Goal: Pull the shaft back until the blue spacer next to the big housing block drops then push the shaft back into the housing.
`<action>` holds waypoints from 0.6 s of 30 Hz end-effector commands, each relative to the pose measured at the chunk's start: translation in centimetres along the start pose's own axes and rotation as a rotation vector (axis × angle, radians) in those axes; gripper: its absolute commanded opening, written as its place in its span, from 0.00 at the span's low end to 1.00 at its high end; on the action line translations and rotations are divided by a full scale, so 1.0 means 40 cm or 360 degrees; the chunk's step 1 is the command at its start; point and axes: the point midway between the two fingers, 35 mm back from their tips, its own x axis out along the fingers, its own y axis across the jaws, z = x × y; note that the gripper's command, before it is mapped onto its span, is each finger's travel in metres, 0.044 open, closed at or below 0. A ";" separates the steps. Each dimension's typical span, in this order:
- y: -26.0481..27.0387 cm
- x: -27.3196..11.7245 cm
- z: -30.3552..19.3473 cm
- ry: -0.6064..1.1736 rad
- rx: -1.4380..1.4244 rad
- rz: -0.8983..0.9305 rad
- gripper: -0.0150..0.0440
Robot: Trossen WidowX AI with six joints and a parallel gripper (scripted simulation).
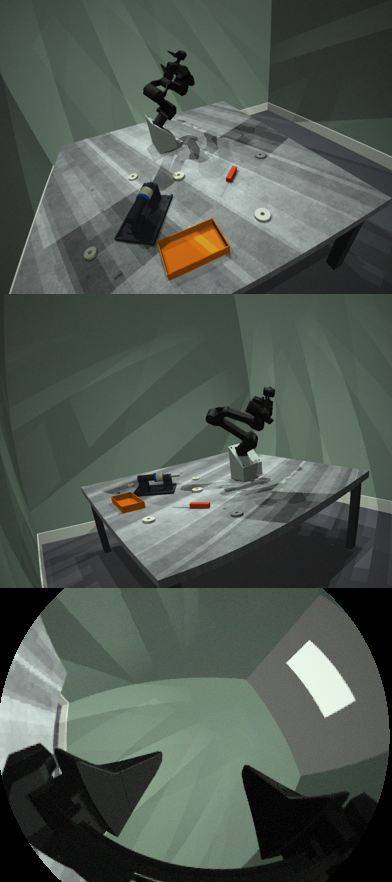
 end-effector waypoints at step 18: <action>0.075 -0.215 -0.443 0.1217 -0.0132 0.0078 1.00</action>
